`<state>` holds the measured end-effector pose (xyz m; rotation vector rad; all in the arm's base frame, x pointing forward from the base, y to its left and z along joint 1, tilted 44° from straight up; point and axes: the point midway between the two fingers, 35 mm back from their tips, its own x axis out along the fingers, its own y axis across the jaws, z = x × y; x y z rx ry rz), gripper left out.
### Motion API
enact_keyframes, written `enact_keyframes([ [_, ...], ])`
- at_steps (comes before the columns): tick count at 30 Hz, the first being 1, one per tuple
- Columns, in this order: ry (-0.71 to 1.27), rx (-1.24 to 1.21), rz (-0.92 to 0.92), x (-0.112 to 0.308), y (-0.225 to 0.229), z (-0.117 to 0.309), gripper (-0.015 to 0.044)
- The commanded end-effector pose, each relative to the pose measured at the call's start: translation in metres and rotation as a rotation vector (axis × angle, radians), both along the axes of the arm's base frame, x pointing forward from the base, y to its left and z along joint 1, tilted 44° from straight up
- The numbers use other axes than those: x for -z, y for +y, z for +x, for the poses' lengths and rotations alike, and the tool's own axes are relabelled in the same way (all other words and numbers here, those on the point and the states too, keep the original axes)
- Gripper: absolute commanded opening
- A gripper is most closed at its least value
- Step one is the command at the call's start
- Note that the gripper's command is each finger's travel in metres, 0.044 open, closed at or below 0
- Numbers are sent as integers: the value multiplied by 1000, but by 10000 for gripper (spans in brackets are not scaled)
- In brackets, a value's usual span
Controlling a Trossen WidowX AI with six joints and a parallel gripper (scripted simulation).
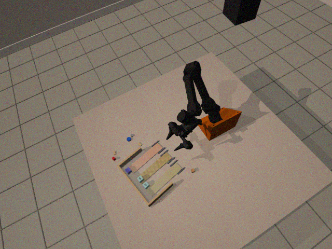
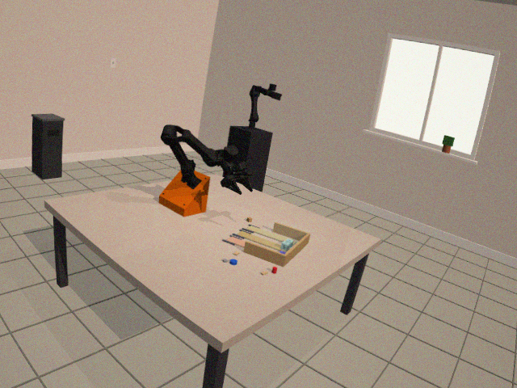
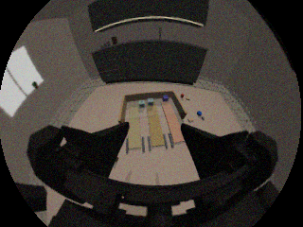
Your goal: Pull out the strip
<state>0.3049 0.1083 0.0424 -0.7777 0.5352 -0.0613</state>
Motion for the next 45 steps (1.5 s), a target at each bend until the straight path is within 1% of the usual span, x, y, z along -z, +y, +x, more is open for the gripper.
enact_keyframes([
  [1,3,6,-18,-1,-5,-1,400],
  [2,3,6,-18,-1,-5,-1,400],
  [5,55,37,-37,6,-6,9,321],
  [11,270,179,-108,32,-19,43,164],
  [17,489,339,-165,54,-42,63,6],
  [22,670,482,-212,66,-66,71,0],
  [26,755,552,-235,68,-78,74,0],
  [45,759,555,-236,71,-82,77,0],
])
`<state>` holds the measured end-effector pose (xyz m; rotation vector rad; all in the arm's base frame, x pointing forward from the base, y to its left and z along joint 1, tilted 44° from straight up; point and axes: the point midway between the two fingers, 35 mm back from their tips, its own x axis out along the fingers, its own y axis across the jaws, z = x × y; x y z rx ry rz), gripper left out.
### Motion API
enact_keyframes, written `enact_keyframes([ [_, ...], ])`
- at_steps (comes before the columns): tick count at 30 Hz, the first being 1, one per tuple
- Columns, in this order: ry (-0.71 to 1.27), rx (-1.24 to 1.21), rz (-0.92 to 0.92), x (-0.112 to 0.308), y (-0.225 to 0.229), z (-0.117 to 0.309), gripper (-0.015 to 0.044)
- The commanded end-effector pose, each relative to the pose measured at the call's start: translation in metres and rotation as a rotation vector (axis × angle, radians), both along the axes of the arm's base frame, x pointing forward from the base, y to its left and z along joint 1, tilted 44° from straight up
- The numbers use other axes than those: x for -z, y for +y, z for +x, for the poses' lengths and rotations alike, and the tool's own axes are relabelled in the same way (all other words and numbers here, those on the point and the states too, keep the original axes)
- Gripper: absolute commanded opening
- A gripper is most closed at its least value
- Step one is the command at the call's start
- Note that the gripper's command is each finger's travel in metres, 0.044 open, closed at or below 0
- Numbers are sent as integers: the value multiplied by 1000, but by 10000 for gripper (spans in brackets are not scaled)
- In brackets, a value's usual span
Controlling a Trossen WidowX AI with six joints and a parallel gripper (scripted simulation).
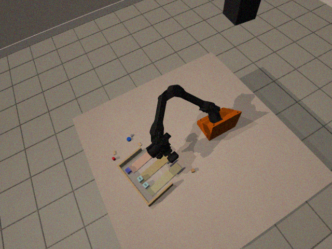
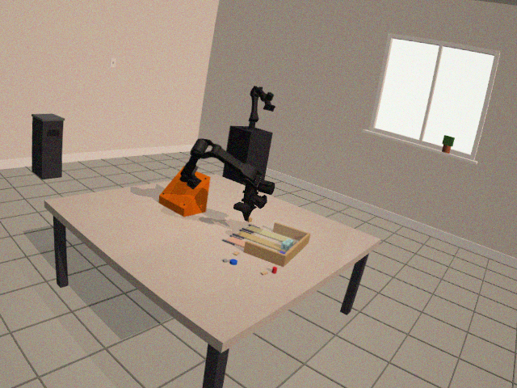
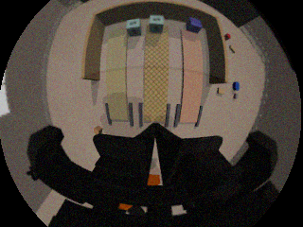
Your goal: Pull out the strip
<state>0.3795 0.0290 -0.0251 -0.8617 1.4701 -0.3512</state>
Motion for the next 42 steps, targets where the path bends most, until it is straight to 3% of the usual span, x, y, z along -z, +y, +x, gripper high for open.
enact_keyframes([
  [1,4,11,3,4,-3,3,0],
  [42,4,11,-2,49,-50,12,0],
])
